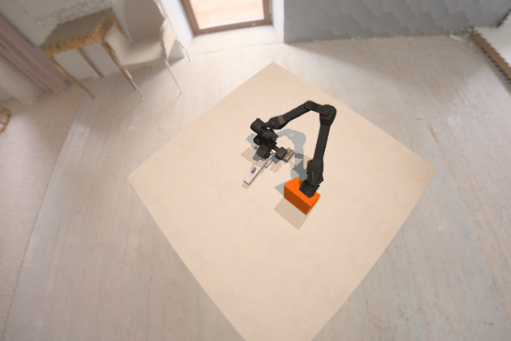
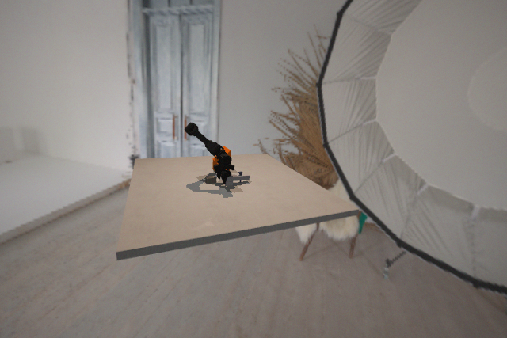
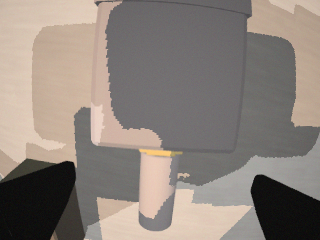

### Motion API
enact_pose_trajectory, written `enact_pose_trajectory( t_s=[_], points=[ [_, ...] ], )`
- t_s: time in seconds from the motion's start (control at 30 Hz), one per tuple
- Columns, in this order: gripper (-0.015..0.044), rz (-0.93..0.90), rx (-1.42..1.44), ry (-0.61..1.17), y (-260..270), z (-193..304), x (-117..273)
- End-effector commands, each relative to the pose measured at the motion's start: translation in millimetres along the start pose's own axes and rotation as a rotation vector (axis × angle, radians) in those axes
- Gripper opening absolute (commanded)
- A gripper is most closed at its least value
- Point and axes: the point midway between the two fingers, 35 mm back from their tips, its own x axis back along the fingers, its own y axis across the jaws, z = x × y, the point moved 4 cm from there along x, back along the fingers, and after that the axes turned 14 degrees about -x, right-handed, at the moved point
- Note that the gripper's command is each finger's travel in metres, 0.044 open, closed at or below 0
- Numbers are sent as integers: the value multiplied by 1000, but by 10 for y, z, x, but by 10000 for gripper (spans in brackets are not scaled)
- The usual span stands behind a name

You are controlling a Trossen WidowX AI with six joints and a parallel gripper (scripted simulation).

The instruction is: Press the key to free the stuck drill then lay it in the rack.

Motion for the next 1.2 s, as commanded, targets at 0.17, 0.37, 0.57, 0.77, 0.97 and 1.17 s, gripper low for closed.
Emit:
enact_pose_trajectory(
  t_s=[0.17, 0.37, 0.57, 0.77, 0.97, 1.17],
  points=[
    [440, -7, 14, 6, 51, -36, -127],
    [388, -2, 4, 2, 24, -27, -105],
    [230, -2, 4, 2, 24, -27, -105],
    [72, -2, 4, 2, 24, -27, -105],
    [0, -2, 4, 2, 24, -27, -105],
    [0, -6, 11, 5, 26, -1, -104]
  ],
)
